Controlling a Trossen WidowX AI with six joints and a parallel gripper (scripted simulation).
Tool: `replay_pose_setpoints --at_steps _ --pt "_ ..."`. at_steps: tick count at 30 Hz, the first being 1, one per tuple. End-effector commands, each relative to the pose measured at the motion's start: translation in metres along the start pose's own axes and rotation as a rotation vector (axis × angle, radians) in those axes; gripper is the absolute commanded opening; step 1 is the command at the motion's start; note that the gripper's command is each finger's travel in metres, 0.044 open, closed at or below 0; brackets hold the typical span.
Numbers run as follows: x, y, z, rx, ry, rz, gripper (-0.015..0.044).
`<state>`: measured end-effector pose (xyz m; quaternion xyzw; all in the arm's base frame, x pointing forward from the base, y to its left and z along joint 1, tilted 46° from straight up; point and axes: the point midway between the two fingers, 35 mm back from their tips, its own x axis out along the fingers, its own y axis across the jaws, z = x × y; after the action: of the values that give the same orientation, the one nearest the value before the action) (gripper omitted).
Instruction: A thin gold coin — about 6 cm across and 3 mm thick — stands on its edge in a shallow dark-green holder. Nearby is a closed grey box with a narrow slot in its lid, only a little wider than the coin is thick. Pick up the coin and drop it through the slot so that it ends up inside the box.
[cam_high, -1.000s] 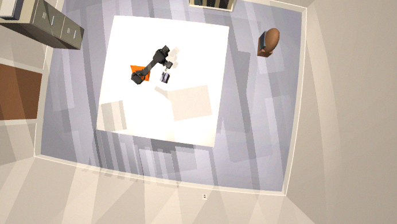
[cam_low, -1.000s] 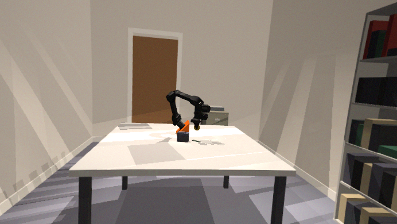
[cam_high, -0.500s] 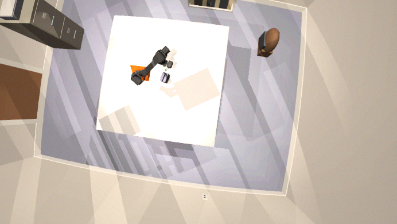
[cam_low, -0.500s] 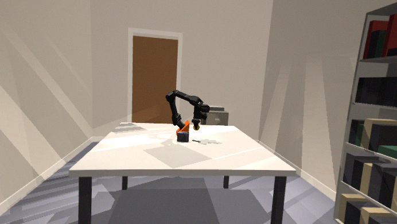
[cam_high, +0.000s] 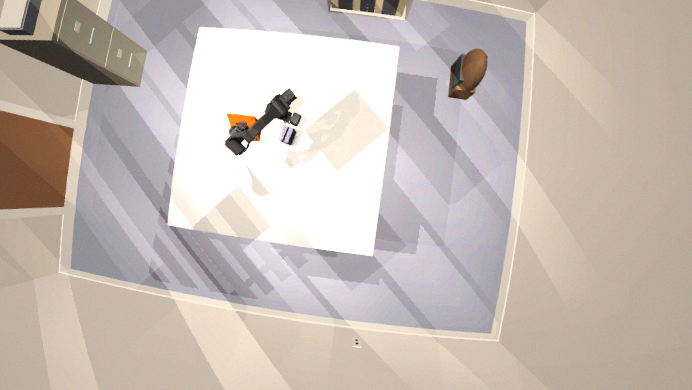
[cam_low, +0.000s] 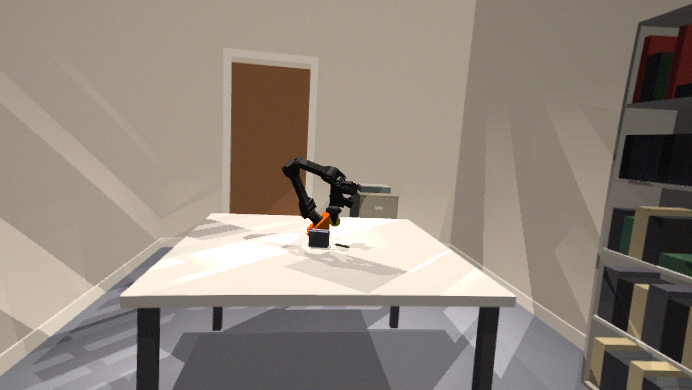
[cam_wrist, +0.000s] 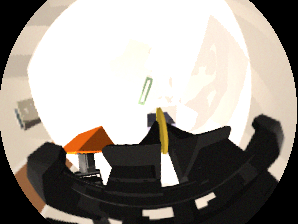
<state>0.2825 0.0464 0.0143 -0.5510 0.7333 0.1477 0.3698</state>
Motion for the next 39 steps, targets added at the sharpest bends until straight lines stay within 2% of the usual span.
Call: replay_pose_setpoints --at_steps 1,23,39 --pt "-0.001 -0.003 -0.013 -0.005 0.002 -0.003 0.0000" --pt "0.002 -0.011 -0.068 -0.004 0.009 -0.003 0.0000" --pt "0.002 -0.011 -0.063 0.000 0.007 0.000 0.0000"
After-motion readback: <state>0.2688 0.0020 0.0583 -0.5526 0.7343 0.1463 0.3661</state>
